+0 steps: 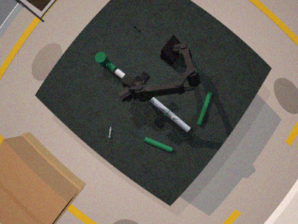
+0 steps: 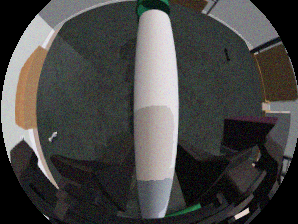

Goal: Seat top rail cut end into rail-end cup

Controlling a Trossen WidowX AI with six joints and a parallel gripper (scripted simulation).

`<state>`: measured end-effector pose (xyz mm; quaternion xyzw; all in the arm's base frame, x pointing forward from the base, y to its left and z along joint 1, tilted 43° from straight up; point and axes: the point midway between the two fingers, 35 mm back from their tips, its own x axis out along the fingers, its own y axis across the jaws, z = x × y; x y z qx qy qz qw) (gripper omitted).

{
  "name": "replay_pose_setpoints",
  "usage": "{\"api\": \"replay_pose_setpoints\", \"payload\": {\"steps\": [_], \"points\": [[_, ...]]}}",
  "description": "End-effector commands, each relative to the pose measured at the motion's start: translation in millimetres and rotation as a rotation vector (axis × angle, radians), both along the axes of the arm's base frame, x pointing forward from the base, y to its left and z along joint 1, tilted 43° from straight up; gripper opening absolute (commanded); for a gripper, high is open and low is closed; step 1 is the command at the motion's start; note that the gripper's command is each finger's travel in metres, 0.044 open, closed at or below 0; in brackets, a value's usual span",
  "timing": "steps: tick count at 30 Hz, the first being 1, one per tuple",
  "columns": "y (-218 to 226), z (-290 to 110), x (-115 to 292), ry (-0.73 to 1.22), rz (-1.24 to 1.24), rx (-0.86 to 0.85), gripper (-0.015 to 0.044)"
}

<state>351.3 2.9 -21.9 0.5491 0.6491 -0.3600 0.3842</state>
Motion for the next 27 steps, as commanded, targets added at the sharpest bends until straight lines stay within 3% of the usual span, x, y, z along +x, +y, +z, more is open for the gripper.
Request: {"api": "replay_pose_setpoints", "payload": {"steps": [1, 27], "points": [[-3.7, 2.7, 3.2, -0.010, -0.002, -0.003, 0.0000], [-15.2, -4.5, 5.1, -0.004, 0.002, -0.001, 0.0000]]}}
